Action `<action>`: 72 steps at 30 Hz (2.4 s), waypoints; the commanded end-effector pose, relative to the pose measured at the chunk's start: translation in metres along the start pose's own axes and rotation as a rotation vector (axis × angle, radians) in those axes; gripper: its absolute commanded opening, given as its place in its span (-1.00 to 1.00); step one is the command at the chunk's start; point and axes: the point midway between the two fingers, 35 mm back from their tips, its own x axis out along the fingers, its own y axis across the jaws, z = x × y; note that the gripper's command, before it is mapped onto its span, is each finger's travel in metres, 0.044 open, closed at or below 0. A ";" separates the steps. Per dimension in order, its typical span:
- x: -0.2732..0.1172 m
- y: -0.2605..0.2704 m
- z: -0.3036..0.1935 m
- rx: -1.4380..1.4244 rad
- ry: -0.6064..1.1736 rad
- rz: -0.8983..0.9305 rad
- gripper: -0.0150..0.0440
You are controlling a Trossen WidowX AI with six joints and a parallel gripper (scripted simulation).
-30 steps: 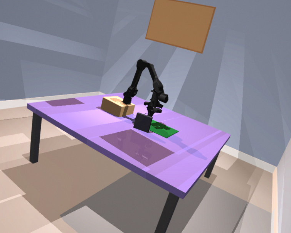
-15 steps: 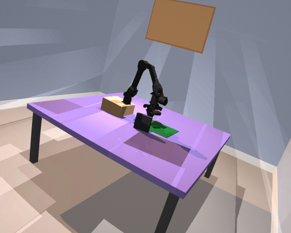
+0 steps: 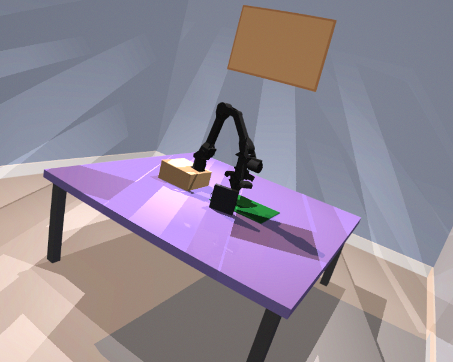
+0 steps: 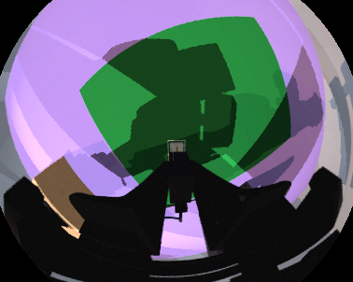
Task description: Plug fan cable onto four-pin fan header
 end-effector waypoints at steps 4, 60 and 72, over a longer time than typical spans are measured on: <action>0.001 0.000 0.001 0.004 -0.003 0.000 -0.49; 0.024 0.001 0.000 0.004 -0.003 0.000 -0.49; 0.021 0.000 0.000 0.001 -0.003 -0.003 0.39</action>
